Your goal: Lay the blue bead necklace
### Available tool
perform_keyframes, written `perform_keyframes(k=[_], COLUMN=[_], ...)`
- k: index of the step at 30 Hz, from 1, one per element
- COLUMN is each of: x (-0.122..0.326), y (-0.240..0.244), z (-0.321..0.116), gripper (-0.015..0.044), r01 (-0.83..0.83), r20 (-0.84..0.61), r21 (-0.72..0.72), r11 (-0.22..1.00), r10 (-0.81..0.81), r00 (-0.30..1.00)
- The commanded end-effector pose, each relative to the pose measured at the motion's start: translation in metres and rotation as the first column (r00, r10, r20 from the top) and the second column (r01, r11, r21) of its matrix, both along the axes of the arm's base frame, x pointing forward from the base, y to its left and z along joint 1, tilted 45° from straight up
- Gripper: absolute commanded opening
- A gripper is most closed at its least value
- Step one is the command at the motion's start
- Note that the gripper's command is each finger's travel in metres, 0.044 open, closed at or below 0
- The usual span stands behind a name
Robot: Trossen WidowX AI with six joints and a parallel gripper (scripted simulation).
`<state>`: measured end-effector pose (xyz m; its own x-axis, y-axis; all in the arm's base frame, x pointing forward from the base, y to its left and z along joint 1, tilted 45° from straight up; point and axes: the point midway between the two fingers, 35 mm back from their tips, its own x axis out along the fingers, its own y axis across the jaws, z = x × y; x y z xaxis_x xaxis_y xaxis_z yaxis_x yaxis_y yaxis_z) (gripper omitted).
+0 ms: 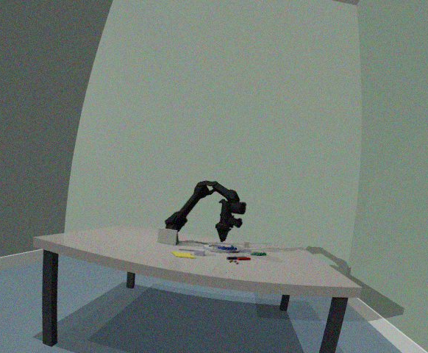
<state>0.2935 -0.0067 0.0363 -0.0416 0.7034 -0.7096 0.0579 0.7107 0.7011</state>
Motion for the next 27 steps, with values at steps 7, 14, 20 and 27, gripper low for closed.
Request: perform_keyframes(k=[7, 14, 20, 27], x=[0.000, 0.003, 0.002, 0.000], y=[0.009, 0.006, 0.013, 0.021], z=[-0.010, -0.008, -0.015, -0.023], gripper=[0.0250, 0.0250, 0.0250, 0.0250], r01=[-0.034, -0.031, -0.032, -0.033], r20=[0.022, 0.032, 0.029, 0.025], r21=[-0.002, -0.007, -0.005, -0.003], r11=[0.999, 1.000, 0.999, 0.999], r10=[0.034, 0.031, 0.032, 0.033], r00=[0.999, 0.999, 0.999, 0.999])
